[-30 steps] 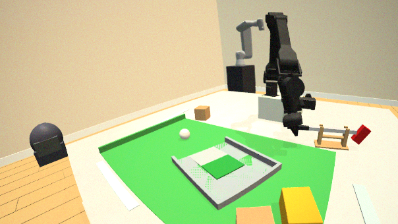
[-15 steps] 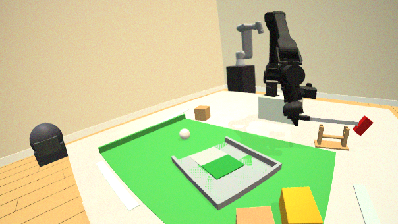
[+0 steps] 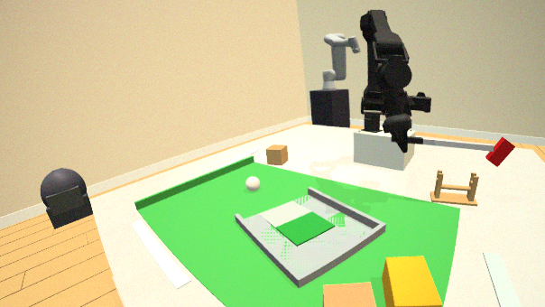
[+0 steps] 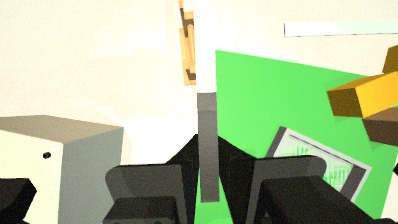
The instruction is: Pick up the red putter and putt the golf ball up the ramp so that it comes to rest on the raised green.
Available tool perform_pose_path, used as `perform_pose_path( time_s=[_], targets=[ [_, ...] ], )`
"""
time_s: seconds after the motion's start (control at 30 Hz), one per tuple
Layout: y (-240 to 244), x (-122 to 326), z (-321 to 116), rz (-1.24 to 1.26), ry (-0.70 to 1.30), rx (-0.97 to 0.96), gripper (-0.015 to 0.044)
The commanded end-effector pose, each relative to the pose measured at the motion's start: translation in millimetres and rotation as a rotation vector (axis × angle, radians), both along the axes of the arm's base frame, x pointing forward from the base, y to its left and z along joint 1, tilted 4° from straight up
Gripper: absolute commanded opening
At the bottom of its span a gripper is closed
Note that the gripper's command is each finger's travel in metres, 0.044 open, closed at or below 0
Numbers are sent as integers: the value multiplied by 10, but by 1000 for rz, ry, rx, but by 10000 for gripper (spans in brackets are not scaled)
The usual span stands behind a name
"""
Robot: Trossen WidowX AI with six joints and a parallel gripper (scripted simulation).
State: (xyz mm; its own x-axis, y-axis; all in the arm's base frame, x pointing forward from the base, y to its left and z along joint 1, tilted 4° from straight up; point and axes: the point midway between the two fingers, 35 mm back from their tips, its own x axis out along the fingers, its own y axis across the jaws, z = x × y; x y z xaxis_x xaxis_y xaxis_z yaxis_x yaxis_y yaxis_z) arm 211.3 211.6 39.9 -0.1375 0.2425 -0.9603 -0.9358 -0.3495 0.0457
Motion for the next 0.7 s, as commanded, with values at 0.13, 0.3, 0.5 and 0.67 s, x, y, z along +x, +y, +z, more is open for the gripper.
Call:
perform_pose_path(
  time_s=[0.13,0.3,0.5,0.67],
  targets=[
    [-364,282,12,-217,6,-46,0],
    [-646,401,7,-339,13,-89,0],
    [-979,519,10,-493,23,-132,0],
    [-1242,613,25,-638,34,-155,0]
  ],
)
